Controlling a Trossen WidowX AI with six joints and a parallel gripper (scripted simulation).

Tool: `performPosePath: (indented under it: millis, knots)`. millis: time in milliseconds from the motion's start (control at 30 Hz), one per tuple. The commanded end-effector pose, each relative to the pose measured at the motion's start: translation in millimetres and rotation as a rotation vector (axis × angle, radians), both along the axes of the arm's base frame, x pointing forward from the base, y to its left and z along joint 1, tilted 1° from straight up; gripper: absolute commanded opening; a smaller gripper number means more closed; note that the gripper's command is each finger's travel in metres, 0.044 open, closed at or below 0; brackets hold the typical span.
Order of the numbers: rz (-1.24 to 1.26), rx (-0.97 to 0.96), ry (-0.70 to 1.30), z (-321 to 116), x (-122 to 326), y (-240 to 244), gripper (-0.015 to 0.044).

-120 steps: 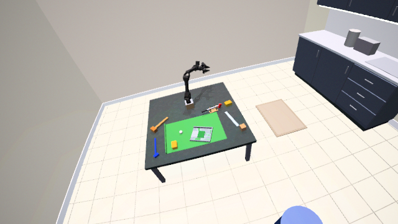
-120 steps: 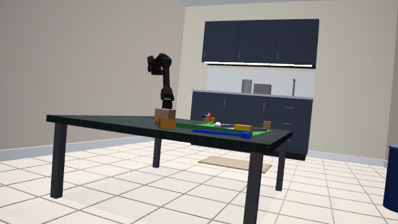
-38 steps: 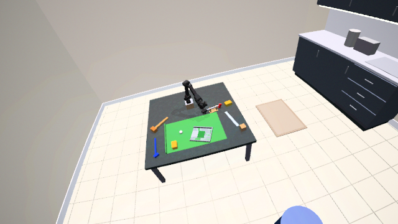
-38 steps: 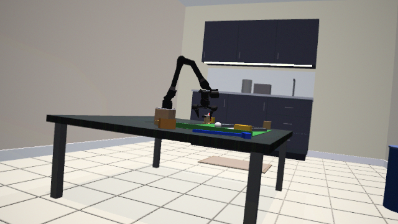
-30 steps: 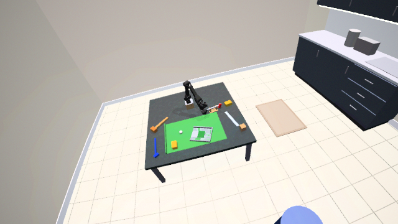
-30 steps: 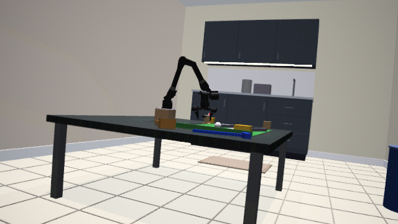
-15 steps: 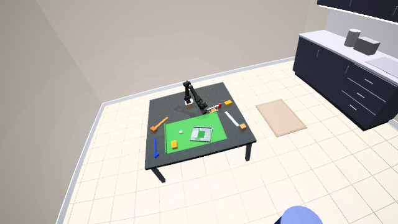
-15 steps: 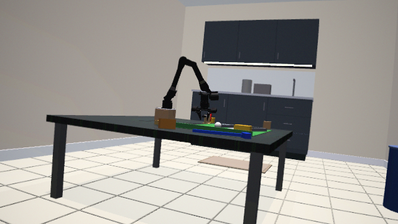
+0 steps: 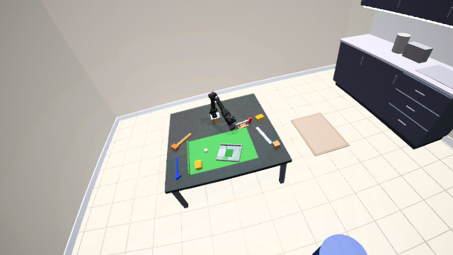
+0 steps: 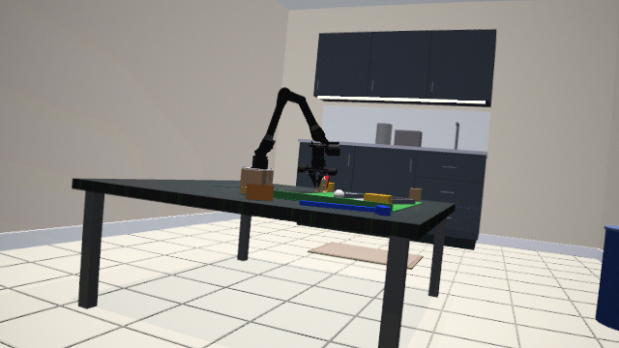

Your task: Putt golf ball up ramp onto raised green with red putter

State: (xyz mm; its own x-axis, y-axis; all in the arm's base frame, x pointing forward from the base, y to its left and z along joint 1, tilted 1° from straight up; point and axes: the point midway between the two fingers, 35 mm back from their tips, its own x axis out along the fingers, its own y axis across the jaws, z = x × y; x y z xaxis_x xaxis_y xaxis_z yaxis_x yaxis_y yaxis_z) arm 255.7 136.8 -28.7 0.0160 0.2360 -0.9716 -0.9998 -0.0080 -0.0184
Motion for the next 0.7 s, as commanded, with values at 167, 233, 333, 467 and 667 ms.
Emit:
performPosePath:
  millis: [167,233,333,467,667]
  knots:
    - [0.001,0.006,-0.008,51,5,4,0.0000]
    - [0.001,0.006,-0.008,66,4,4,0.0000]
    - [0.000,0.006,-0.007,88,1,3,0.0000]
    - [0.000,0.006,-0.007,99,-1,3,0.0000]
    - [-0.113,-0.014,0.003,91,9,-16,0.0000]
